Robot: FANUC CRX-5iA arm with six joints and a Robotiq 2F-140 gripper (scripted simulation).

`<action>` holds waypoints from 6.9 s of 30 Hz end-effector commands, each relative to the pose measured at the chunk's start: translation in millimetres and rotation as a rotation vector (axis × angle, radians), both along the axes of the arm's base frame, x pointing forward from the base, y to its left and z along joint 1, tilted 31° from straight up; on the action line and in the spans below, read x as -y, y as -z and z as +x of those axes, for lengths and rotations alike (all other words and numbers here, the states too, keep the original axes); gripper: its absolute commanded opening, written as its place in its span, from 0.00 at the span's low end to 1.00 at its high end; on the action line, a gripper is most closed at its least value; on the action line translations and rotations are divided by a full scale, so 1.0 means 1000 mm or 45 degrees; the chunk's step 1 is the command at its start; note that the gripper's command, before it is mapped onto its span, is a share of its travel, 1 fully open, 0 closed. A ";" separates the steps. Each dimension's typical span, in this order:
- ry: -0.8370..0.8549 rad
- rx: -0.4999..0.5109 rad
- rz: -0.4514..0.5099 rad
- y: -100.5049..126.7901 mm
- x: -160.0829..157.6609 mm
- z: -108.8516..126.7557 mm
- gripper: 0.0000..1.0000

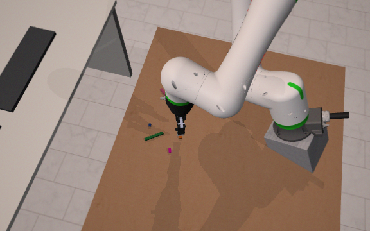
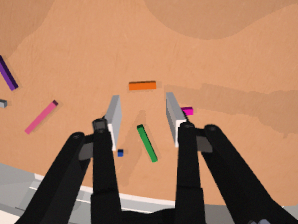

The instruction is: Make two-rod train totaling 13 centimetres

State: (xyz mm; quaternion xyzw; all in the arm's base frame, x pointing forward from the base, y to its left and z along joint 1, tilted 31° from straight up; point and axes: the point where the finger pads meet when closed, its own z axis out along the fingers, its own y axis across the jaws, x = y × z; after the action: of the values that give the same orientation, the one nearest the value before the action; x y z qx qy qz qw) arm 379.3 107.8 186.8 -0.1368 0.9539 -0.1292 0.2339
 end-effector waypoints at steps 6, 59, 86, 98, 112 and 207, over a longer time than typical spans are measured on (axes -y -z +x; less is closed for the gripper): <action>0.001 0.001 -0.001 -0.016 -0.004 -0.010 0.35; -0.752 -0.186 -0.404 -0.029 0.036 0.019 1.00; -1.583 -0.352 -0.854 -0.049 0.089 0.049 1.00; -1.939 -0.418 -1.063 -0.059 0.116 0.061 1.00; -2.332 -0.497 -1.309 -0.071 0.148 0.072 1.00; -2.383 -0.509 -1.342 -0.033 0.162 0.096 0.15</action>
State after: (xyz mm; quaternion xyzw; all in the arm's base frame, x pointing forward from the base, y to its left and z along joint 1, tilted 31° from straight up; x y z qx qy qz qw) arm 475.1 -54.1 219.9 -0.9096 0.3179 -0.2676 -0.0075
